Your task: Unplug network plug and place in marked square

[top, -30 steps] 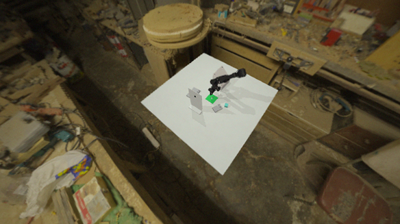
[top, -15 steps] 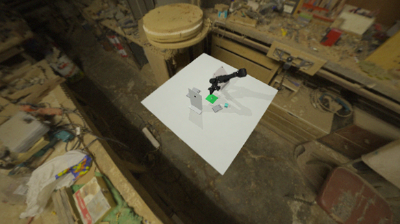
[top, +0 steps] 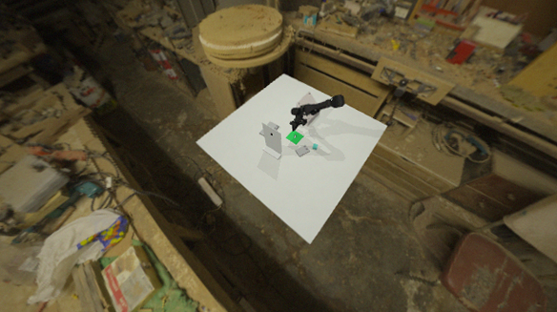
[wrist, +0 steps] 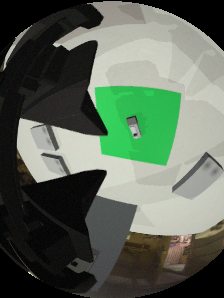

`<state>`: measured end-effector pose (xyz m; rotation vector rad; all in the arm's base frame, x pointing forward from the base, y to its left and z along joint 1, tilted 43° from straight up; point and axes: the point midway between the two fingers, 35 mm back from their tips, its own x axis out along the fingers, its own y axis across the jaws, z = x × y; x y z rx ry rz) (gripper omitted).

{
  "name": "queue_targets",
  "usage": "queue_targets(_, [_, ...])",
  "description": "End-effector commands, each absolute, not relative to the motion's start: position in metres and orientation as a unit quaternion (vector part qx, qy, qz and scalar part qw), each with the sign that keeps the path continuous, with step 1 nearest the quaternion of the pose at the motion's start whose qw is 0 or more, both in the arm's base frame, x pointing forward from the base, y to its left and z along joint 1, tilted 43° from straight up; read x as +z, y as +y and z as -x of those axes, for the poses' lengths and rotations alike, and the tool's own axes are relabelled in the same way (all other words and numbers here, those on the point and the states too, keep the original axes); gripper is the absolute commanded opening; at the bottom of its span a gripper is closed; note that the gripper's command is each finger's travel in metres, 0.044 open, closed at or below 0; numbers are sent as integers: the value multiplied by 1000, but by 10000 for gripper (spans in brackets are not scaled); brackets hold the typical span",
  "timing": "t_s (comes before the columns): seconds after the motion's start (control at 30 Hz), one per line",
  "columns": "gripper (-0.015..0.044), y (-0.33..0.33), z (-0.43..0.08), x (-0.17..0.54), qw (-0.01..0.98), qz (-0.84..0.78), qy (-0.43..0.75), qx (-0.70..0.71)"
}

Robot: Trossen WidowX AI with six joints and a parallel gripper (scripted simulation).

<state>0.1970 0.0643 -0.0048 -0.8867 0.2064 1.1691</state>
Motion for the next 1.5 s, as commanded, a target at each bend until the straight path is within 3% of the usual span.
queue_targets(0.0, [156, 62, -198, -2, 738, 405, 91, 532])
queue_targets(1.47, [156, 43, -194, 29, 743, 401, 85, 529])
